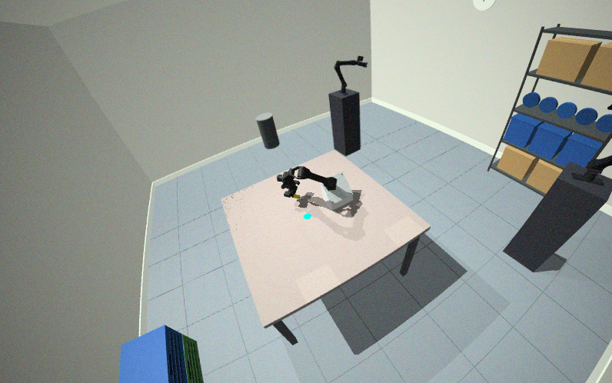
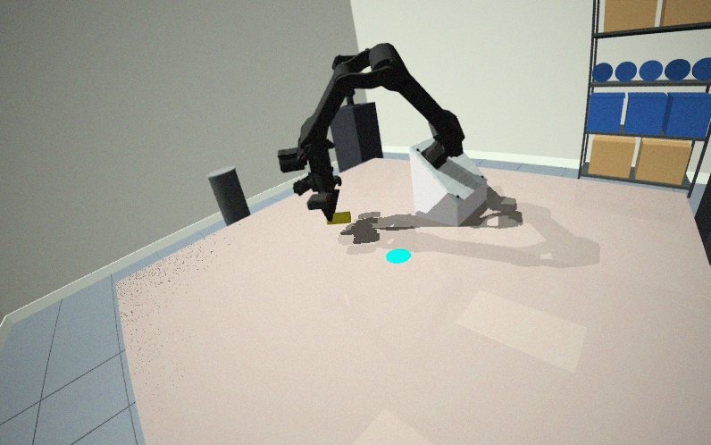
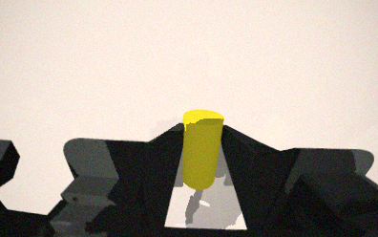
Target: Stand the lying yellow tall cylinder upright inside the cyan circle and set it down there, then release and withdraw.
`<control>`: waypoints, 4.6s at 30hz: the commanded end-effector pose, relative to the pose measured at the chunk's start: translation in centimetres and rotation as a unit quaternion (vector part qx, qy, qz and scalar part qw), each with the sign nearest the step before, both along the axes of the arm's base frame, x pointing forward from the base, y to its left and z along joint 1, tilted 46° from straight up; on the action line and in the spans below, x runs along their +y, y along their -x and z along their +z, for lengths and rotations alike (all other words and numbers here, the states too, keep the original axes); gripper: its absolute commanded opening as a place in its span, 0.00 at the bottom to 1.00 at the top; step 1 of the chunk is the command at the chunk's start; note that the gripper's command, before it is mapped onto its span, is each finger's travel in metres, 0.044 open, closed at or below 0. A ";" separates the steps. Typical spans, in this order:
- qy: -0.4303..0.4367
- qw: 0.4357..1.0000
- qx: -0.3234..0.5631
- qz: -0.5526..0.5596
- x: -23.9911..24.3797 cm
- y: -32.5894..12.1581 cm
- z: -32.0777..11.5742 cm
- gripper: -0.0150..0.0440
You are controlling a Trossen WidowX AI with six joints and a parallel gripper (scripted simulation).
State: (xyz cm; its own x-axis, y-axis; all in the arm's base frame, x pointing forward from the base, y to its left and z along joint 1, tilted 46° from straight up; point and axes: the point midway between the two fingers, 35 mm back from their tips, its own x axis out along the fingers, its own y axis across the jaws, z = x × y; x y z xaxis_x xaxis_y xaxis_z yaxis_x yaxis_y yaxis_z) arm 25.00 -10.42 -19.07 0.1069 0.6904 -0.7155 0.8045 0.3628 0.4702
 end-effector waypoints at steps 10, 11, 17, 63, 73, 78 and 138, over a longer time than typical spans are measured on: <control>0.003 1.000 0.000 0.003 -1.6 0.2 1.3 0.43; 0.003 1.000 0.000 0.003 -1.7 0.2 1.4 0.43; 0.002 1.000 0.001 0.004 -2.3 0.3 2.1 0.43; 0.002 1.000 -0.005 0.027 -3.1 0.4 8.7 0.43; 0.004 0.999 -0.009 0.032 -1.4 -0.3 11.2 0.43; 0.005 0.999 -0.011 0.034 -0.5 -0.6 12.5 0.43; 0.009 0.998 -0.019 0.051 10.1 0.4 22.3 0.43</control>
